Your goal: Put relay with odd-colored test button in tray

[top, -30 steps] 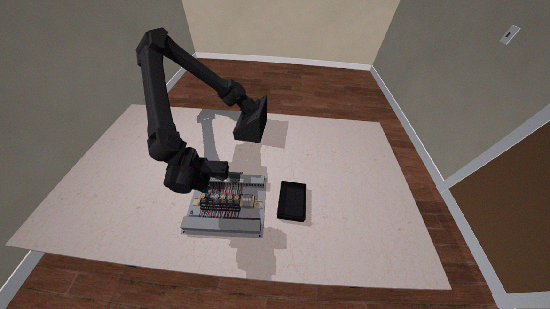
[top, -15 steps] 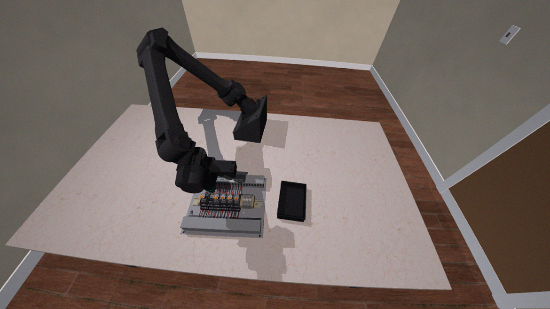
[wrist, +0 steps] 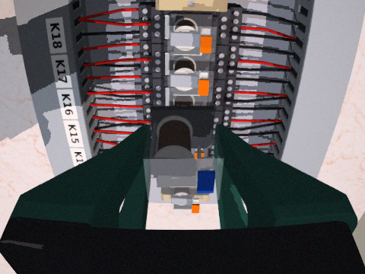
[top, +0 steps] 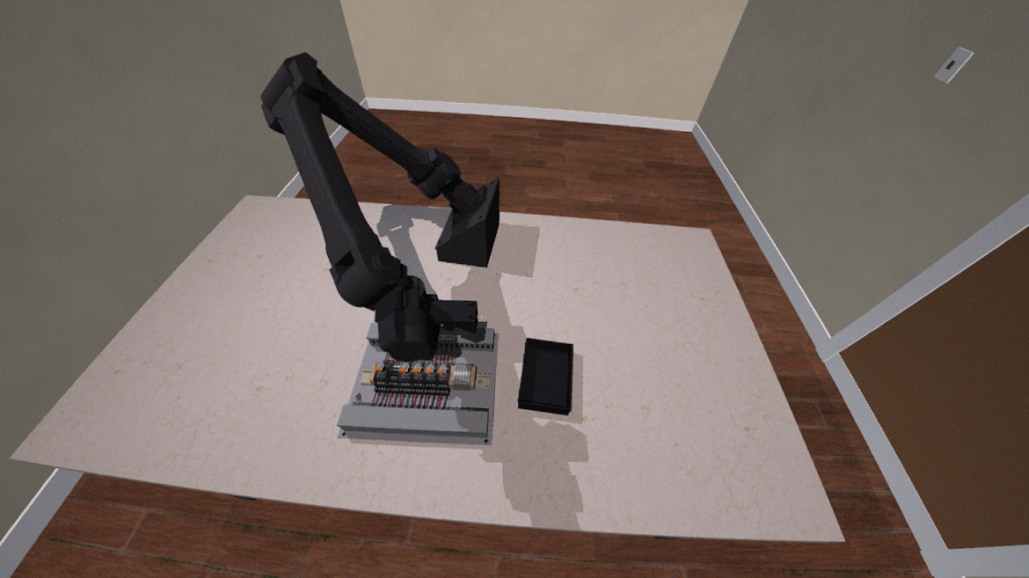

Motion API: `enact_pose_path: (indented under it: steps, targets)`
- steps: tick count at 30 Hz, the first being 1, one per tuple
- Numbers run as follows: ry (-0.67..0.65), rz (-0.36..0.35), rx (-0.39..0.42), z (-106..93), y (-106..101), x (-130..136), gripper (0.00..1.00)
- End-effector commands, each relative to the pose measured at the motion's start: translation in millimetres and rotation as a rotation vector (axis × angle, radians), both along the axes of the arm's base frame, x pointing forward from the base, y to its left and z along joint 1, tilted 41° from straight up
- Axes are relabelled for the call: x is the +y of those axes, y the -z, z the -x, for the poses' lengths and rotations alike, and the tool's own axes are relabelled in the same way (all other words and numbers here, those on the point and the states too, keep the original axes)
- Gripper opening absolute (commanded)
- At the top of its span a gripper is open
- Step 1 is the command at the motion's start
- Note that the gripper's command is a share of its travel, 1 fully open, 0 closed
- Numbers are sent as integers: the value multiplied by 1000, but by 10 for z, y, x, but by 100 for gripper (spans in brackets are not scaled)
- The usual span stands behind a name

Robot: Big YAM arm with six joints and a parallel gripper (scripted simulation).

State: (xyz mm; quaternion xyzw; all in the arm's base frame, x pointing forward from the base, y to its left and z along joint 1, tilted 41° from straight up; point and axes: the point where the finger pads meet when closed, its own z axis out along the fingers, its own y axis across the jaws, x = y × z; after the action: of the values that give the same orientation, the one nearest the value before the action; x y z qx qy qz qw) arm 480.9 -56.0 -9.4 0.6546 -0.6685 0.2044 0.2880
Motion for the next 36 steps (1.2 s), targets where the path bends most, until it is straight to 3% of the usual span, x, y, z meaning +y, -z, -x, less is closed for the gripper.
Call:
enact_pose_path:
  steps: [1, 24, 36]
  targets:
    - [-6, -2, -39, -90, 141, 298, 0]
    - [-5, -9, -48, -78, 934, 1310, 0]
    - [-4, -9, -45, -34, 1257, 1683, 0]
